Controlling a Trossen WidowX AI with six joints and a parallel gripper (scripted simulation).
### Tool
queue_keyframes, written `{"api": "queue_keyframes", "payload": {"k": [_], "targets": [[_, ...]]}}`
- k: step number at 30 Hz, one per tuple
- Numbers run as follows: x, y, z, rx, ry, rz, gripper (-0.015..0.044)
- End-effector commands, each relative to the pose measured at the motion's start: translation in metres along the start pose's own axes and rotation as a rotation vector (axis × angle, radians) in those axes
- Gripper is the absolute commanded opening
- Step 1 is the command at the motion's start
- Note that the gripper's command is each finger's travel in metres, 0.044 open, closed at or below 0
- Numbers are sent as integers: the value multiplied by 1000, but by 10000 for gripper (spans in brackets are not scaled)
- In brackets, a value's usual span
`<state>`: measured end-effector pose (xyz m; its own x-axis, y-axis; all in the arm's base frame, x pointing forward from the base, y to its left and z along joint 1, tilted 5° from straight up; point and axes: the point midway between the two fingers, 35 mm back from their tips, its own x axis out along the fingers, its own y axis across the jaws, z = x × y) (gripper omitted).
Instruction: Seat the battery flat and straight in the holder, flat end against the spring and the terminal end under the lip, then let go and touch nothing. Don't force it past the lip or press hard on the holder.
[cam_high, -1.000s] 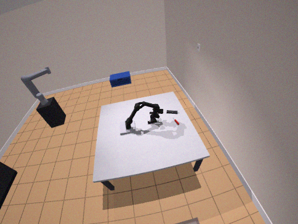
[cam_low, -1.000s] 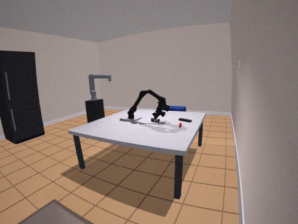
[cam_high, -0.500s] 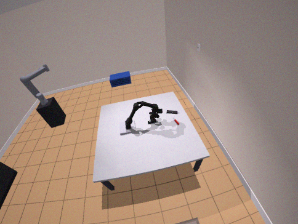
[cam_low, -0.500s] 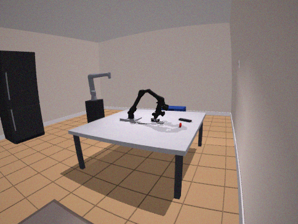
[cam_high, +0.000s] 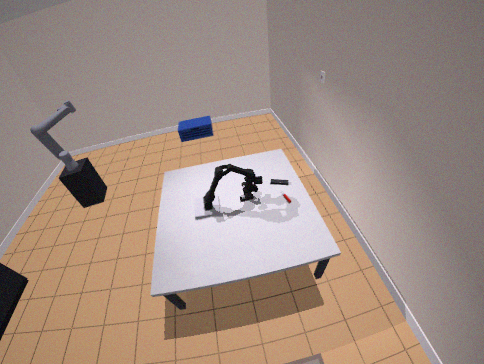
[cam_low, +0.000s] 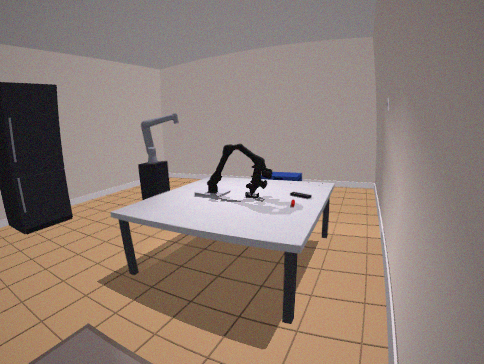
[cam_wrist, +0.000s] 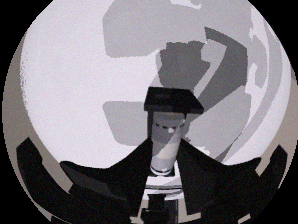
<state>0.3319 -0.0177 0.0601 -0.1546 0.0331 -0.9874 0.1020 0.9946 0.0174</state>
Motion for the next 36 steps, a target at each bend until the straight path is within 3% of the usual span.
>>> {"api": "queue_keyframes", "payload": {"k": [1, 36], "targets": [[-1, 0, 5, 2, -46, -4, 83], [5, -1, -1, 2, -179, 3, 83]]}}
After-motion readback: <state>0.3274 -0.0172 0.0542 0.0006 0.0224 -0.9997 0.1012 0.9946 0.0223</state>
